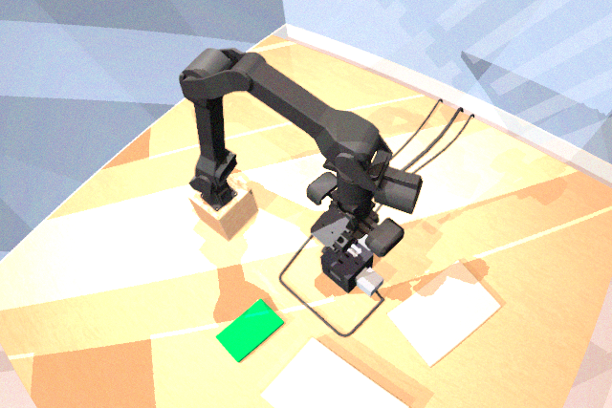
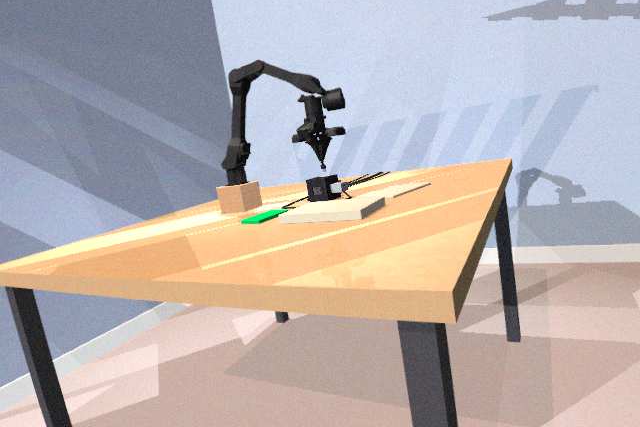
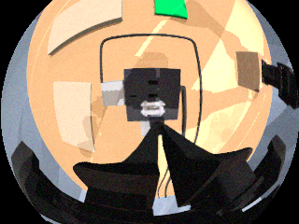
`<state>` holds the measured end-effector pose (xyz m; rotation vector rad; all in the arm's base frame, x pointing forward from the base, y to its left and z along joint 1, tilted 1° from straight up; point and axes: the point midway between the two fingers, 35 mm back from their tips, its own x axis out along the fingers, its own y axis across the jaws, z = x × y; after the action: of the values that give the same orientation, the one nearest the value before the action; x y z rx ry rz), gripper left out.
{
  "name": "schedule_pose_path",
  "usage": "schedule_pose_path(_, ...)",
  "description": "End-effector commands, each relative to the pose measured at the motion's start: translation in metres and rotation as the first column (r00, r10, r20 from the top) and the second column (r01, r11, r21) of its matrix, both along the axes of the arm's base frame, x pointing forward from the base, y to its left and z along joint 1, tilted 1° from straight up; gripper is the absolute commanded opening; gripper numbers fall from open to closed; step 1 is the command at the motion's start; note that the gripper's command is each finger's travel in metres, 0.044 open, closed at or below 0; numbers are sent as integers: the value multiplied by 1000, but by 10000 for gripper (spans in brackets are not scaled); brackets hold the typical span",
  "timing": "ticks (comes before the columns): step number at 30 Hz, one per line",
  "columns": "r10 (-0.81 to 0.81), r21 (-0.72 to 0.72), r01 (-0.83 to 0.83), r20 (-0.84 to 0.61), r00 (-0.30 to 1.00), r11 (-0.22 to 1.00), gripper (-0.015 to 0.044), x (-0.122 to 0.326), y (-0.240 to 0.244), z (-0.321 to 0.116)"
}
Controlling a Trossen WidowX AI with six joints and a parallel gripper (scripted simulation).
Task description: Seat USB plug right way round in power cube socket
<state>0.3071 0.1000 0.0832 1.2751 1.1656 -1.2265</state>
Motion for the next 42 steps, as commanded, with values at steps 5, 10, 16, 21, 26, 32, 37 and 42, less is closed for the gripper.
schedule_pose_path(5, 8, -7, -8, 3, 1000, 1000, 0, 1, -1, -1)
schedule_pose_path(10, 10, -9, -10, 3, 1000, 1000, 0, 1, -1, -2)
schedule_pose_path(16, 13, -11, -13, 3, 1000, 1000, 0, 1, -2, -2)
schedule_pose_path(21, 16, -14, -16, 4, 1000, 1000, 0, 1, -2, -3)
schedule_pose_path(26, 19, -16, -18, 4, 1000, 1000, 0, 1, -2, -4)
schedule_pose_path(32, 22, -18, -22, 4, 1000, 1000, 0, 1, -3, -4)
schedule_pose_path(37, 24, -20, -24, 4, 1000, 1000, 0, 1, -3, -5)
schedule_pose_path(42, 27, -22, -27, 4, 1000, 999, 0, 2, -3, -6)
